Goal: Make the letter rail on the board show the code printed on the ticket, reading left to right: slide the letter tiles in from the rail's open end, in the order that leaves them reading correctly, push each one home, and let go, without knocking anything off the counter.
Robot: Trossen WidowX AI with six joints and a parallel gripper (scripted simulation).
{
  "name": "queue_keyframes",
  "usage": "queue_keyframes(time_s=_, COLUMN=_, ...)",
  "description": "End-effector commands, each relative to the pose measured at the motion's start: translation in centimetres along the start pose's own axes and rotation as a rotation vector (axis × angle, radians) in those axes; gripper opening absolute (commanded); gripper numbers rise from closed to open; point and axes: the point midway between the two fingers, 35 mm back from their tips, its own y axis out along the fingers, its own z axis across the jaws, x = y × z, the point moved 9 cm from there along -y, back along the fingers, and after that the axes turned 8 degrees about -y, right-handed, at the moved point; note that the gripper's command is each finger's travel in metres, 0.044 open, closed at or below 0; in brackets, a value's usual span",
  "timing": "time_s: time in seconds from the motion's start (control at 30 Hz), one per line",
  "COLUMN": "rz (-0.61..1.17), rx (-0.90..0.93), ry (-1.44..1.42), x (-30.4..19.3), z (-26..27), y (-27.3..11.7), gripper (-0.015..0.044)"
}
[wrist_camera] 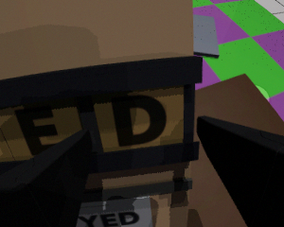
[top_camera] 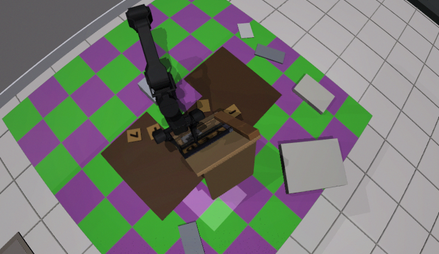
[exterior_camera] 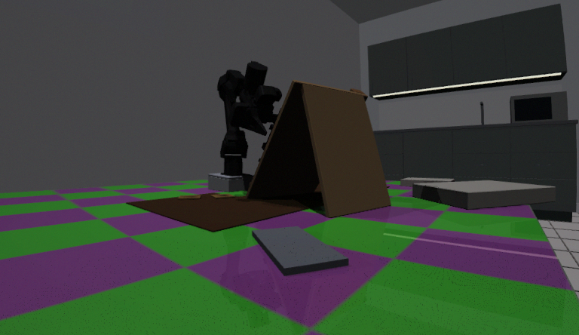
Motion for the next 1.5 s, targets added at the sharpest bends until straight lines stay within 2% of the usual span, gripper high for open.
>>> queue_keyframes(time_s=0.0, rz=-0.004, rx=0.002, ry=-0.003, x=0.0, z=0.0, y=-0.3, gripper=0.0295)
queue_keyframes(time_s=1.47, rz=-0.002, rx=0.002, ry=-0.004, x=-0.2, z=0.0, y=-2.6, gripper=0.0295)
